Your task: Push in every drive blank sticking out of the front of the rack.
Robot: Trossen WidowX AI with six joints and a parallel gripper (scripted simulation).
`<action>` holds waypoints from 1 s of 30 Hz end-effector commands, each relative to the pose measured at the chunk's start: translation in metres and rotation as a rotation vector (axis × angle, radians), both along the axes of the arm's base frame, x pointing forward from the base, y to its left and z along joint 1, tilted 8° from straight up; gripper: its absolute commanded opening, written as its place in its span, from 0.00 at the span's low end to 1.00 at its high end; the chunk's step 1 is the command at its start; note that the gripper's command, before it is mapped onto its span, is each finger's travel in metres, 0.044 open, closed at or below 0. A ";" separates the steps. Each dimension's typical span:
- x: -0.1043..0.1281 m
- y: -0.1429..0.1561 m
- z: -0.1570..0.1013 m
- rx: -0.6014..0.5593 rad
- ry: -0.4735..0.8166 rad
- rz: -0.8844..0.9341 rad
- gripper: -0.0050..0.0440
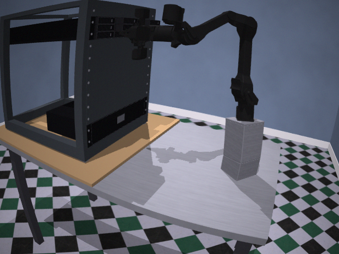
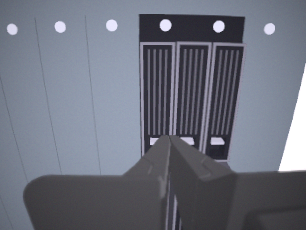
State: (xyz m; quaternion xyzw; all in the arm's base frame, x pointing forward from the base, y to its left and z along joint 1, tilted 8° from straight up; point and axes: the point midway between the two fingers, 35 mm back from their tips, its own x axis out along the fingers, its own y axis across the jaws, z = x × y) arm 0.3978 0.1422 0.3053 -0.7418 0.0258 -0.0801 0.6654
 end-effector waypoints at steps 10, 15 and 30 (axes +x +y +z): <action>0.013 -0.006 0.004 0.010 -0.020 -0.004 0.00; 0.013 -0.006 0.004 0.010 -0.020 -0.004 0.00; 0.019 -0.003 0.007 0.010 -0.020 -0.004 0.00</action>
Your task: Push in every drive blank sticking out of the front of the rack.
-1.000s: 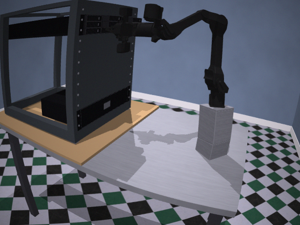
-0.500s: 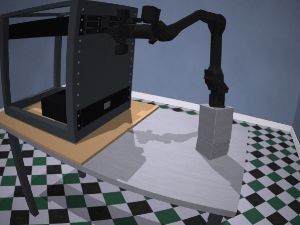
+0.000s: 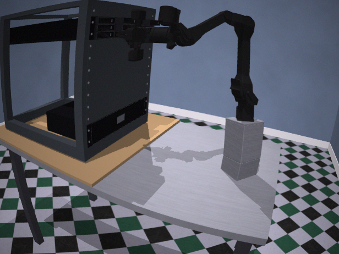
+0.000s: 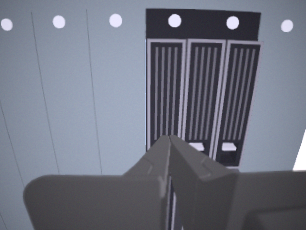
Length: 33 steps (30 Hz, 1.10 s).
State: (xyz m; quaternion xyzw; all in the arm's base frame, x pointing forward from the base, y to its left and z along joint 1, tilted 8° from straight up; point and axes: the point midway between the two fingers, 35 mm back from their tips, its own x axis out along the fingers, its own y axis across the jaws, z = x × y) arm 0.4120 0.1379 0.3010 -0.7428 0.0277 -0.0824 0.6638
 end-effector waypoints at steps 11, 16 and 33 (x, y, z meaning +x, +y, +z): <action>0.005 0.002 0.011 0.014 -0.020 0.003 0.00; 0.005 0.002 0.011 0.014 -0.020 0.003 0.00; 0.015 0.000 0.011 0.014 -0.020 0.003 0.00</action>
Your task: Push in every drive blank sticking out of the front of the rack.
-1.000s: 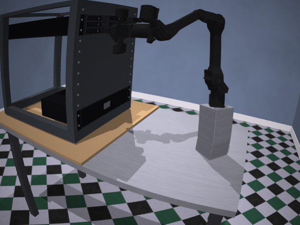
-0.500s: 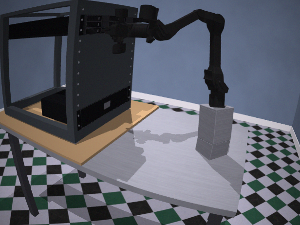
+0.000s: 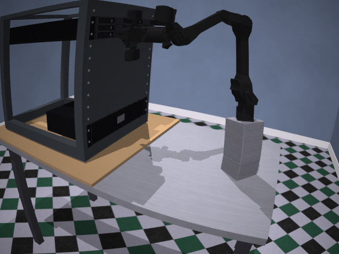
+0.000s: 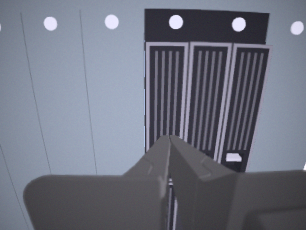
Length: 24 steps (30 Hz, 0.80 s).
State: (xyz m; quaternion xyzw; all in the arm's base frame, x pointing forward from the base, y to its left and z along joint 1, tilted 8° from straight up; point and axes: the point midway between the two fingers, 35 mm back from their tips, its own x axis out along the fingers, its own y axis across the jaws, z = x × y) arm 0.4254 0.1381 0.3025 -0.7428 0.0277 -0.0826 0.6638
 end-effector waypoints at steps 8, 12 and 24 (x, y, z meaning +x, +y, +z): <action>0.011 -0.002 0.011 0.014 -0.020 0.003 0.00; 0.011 -0.002 0.011 0.014 -0.020 0.003 0.00; 0.021 -0.003 0.012 0.014 -0.020 0.003 0.00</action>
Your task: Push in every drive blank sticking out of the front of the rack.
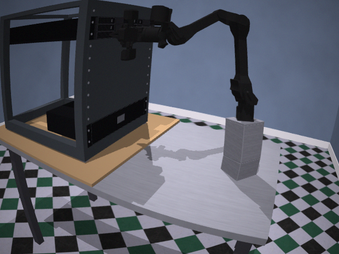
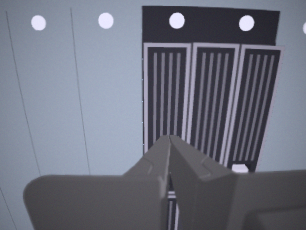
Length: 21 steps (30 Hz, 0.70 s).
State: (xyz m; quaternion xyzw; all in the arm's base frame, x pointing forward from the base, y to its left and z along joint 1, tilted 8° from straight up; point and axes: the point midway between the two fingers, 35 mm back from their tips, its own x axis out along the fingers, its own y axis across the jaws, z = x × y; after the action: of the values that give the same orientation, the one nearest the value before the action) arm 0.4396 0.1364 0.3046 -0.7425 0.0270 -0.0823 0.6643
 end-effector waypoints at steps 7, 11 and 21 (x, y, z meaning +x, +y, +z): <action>0.007 -0.001 0.010 0.013 -0.019 0.001 0.00; 0.007 -0.001 0.010 0.013 -0.019 0.001 0.00; 0.010 -0.002 0.011 0.013 -0.019 0.001 0.00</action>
State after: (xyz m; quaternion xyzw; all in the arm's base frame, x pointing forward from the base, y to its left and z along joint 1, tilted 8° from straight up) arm 0.4479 0.1346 0.3051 -0.7426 0.0281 -0.0824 0.6640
